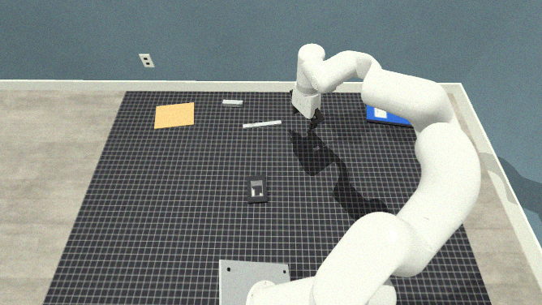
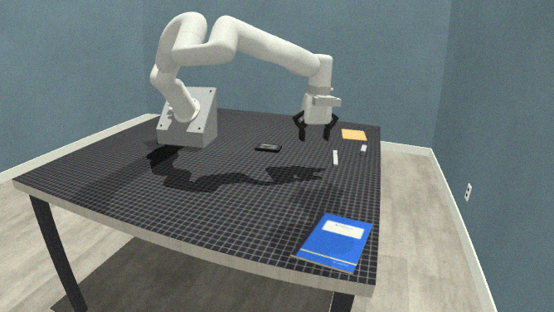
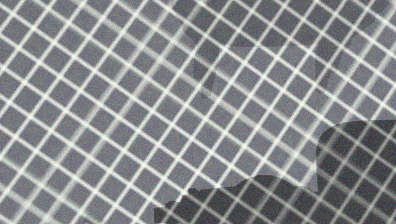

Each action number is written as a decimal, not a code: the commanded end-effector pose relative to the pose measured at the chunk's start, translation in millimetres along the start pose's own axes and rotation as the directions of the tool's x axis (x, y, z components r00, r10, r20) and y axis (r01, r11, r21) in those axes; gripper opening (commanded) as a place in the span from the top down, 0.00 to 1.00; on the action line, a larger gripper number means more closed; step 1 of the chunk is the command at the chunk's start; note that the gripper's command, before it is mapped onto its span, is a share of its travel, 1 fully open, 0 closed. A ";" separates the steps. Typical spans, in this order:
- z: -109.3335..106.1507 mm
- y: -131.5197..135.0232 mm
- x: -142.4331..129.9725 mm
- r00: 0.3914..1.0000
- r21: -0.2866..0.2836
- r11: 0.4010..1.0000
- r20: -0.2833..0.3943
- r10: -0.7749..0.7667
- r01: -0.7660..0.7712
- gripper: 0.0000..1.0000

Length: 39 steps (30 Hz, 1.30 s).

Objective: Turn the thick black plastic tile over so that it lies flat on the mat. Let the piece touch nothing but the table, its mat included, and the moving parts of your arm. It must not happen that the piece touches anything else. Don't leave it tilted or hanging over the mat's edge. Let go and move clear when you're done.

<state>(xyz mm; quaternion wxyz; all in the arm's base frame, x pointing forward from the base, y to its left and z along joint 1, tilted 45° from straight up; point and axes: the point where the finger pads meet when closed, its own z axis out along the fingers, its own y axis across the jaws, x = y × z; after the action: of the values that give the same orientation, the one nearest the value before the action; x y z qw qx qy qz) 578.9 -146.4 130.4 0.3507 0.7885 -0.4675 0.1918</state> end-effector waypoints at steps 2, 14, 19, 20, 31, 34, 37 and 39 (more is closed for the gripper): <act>16.0 3.9 -81.0 0.947 0.019 0.947 -0.019 -0.320 0.320 0.00; 44.3 56.6 -230.1 0.619 0.027 0.619 -0.026 -0.785 0.785 0.00; 50.6 79.1 -267.4 0.517 0.031 0.516 -0.026 -0.856 0.856 0.00; 50.6 79.3 -267.6 0.516 0.031 0.516 -0.026 -0.856 0.856 0.00; 50.6 79.3 -267.6 0.516 0.031 0.516 -0.026 -0.856 0.856 0.00; 50.6 79.7 -267.9 0.516 0.031 0.516 -0.026 -0.856 0.856 0.00; 51.1 93.9 -276.6 0.516 0.031 0.516 -0.025 -0.856 0.856 0.00; 51.5 101.7 -281.1 0.516 0.030 0.516 -0.025 -0.856 0.856 0.00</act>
<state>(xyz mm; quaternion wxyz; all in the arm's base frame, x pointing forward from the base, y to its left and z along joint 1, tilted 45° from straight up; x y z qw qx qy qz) 366.8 -48.9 -43.8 0.3867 0.9221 -0.0158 0.0053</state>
